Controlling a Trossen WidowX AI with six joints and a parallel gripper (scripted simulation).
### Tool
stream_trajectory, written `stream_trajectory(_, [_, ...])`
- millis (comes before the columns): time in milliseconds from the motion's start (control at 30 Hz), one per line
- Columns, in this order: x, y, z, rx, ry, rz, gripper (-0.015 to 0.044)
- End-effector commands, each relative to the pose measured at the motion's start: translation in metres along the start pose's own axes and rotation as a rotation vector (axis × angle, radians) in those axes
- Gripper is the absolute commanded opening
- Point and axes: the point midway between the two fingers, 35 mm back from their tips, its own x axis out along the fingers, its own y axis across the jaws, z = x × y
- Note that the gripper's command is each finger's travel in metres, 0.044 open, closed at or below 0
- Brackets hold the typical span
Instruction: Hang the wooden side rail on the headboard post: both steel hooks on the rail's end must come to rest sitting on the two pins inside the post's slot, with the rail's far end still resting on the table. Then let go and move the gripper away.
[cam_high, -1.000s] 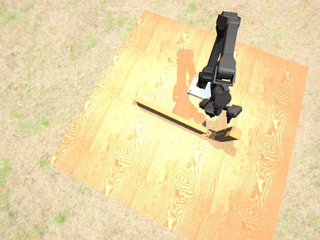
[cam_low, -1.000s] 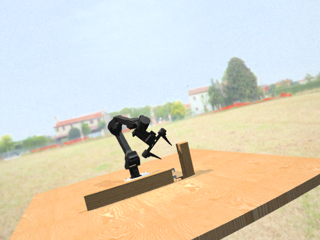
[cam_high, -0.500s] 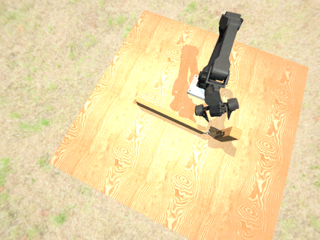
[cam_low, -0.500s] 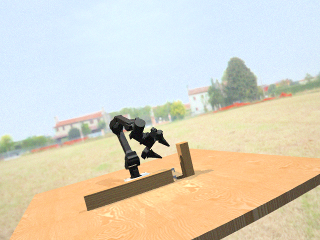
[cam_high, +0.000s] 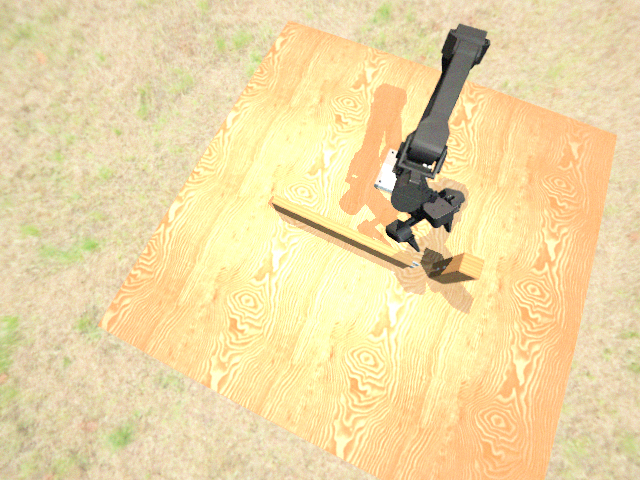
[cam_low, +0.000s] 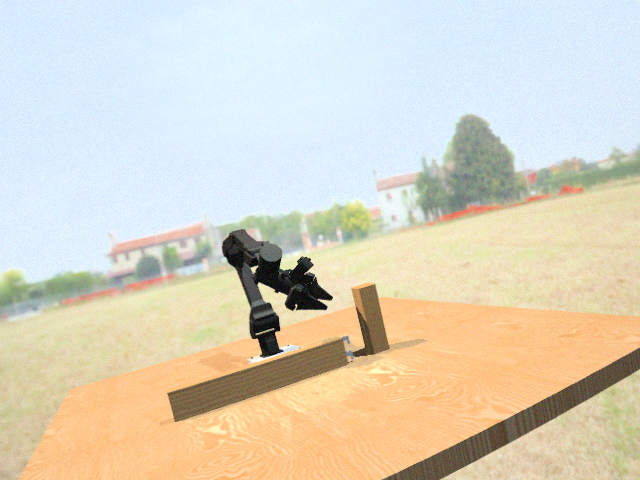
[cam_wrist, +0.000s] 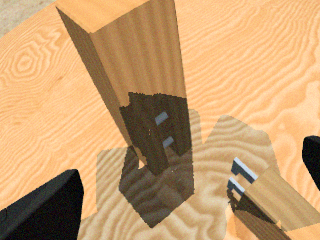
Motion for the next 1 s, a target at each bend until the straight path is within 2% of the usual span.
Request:
stream_trajectory(0, [0.0051,-0.0036,-0.0121,-0.220,-0.020,0.042,0.0440])
stream_trajectory(833, [0.0051,-0.0036,-0.0121,-0.220,-0.020,0.042,0.0440])
stream_trajectory(967, [0.0061,-0.0124,-0.0122,-0.037,0.043,0.019,0.0440])
